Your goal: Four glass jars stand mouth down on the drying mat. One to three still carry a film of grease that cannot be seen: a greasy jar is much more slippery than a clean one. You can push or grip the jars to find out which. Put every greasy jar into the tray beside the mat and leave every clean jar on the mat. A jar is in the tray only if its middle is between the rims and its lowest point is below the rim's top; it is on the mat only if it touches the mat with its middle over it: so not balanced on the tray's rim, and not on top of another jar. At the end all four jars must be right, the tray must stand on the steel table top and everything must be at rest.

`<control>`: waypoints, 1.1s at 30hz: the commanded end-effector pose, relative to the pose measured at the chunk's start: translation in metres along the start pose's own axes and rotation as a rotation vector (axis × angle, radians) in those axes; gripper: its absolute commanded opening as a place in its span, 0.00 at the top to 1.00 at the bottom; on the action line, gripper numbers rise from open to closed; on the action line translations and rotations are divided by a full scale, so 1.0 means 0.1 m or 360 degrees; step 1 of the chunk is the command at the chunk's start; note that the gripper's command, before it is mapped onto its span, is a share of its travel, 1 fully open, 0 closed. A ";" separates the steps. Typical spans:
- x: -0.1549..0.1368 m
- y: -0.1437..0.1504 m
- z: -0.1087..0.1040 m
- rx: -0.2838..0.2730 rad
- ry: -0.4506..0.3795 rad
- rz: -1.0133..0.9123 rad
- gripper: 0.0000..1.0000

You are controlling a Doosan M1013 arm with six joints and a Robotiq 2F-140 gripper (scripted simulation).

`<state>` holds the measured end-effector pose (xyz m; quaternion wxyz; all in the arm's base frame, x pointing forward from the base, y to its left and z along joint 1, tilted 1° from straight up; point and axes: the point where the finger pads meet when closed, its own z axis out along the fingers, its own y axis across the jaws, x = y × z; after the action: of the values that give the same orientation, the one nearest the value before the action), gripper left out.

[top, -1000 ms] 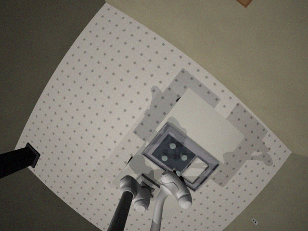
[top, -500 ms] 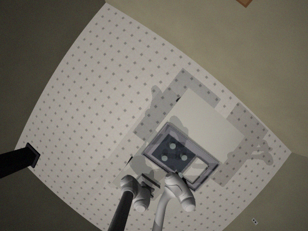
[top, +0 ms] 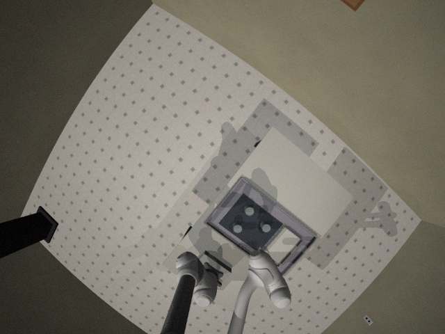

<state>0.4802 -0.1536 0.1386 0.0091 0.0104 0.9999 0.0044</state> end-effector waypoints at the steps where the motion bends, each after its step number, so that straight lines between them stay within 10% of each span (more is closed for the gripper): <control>1: -0.03 -0.09 0.00 -0.0001 0.0000 0.0000 1.00; 33: -0.35 -0.97 0.00 -0.0001 0.0000 0.0000 1.00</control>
<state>0.5111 -0.2449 0.1383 0.0091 0.0104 0.9999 0.0045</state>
